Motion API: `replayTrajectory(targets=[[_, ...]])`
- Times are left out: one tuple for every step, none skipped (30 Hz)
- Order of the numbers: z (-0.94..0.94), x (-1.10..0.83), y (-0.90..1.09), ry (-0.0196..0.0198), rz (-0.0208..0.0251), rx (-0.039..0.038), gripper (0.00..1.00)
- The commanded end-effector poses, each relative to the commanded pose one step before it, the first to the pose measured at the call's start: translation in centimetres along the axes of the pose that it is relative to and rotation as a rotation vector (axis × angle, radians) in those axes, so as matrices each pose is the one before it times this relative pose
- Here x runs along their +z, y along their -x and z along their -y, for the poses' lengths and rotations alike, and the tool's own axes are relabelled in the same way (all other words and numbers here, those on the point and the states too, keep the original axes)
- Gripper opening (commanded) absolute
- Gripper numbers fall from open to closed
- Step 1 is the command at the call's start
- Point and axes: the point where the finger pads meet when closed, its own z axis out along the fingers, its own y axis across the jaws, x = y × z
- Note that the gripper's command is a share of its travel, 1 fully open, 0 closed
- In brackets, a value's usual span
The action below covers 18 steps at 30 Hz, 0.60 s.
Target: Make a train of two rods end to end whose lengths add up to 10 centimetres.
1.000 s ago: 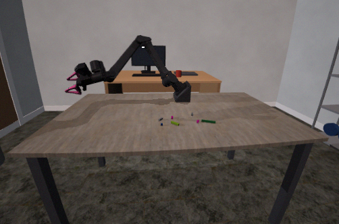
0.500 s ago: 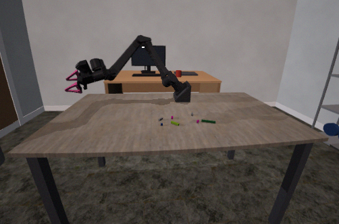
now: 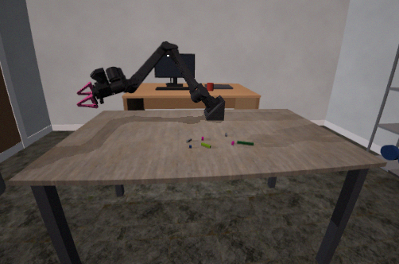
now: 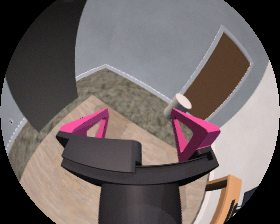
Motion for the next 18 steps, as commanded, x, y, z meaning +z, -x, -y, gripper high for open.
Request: replayTrajectory(targets=[[0.862,-0.804,1.949,0.00532,0.02737,0.06013,1.00],[1.110,0.437,-1.129,-0.02455,-0.01907,-0.01505,1.00],[0.002,0.000,-0.002,-0.00011,-0.00014,0.00000,1.00],[0.000,0.000,0.000,0.00000,0.00000,0.00000,1.00],[0.000,0.000,0.000,0.00000,0.00000,0.00000,1.00],[0.000,0.000,0.000,0.00000,0.00000,0.00000,1.00],[-0.460,-0.209,0.475,0.00958,0.00686,0.00665,1.00],[-0.576,-0.261,0.597,0.01220,0.00887,0.00828,1.00],[-0.011,-0.003,0.012,0.00036,0.00036,0.00011,1.00],[0.086,0.038,-0.088,-0.00179,-0.00128,-0.00124,1.00],[0.263,0.115,-0.268,-0.00542,-0.00390,-0.00577,1.00],[-3.206,-1.408,2.482,0.11213,0.03489,0.09569,1.00],[0.000,0.000,0.000,0.00000,0.00000,0.00000,1.00],[0.000,0.000,0.000,0.00000,0.00000,0.00000,1.00],[0.000,0.000,0.000,0.00000,0.00000,0.00000,1.00],[0.009,0.000,-0.009,-0.00053,-0.00055,0.00000,1.00],[0.000,0.000,0.000,0.00000,0.00000,0.00000,1.00],[0.000,0.000,0.000,0.00000,0.00000,0.00000,1.00]])
